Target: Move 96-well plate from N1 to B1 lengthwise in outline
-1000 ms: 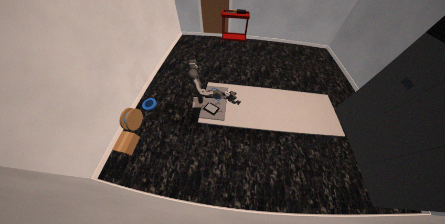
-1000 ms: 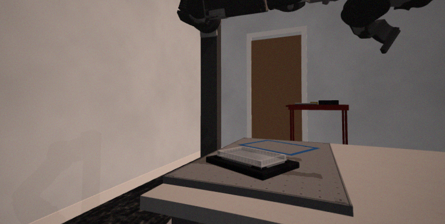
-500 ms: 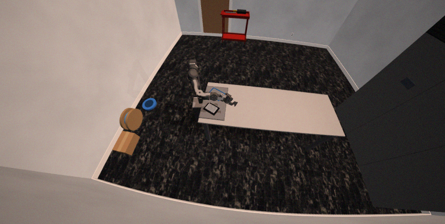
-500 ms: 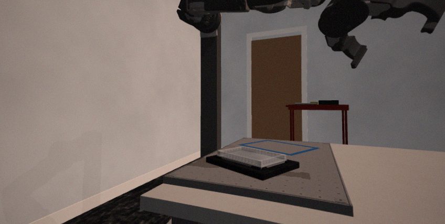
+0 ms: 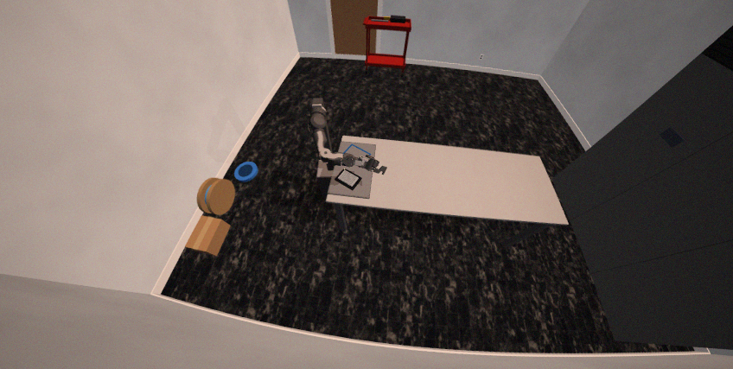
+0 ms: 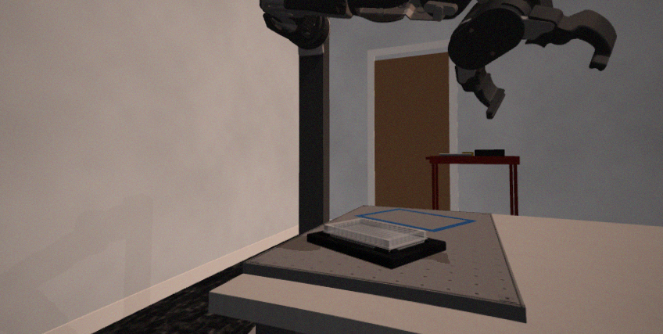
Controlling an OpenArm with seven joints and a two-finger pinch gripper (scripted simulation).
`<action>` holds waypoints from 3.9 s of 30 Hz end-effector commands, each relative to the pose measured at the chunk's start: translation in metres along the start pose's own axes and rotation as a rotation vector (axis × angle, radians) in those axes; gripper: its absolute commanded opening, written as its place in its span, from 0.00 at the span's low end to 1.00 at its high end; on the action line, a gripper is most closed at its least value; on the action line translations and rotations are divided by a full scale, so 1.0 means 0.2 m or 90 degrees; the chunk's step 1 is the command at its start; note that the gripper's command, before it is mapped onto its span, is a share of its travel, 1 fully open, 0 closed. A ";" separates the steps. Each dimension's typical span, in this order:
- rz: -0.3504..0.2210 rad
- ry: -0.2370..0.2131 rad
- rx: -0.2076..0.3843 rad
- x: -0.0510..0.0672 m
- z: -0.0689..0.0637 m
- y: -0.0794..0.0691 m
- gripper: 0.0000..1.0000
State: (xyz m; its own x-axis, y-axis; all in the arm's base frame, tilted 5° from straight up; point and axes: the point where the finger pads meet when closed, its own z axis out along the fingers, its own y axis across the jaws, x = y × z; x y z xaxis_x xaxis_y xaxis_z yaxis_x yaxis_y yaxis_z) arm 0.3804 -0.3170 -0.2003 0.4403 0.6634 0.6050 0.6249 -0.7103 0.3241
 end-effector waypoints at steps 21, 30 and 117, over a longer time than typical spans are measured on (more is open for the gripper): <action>-0.175 -0.013 0.091 -0.10 -0.04 -0.20 0.77; -0.202 -0.019 0.105 -0.13 -0.05 -0.23 0.77; -0.975 -0.169 0.522 -0.69 -0.25 -0.95 0.77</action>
State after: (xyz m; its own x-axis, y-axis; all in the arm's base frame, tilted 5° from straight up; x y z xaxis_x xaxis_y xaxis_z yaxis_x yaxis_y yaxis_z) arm 0.1687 -0.2825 -0.3103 -0.7449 0.6672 -0.0076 0.6672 0.7449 -0.0001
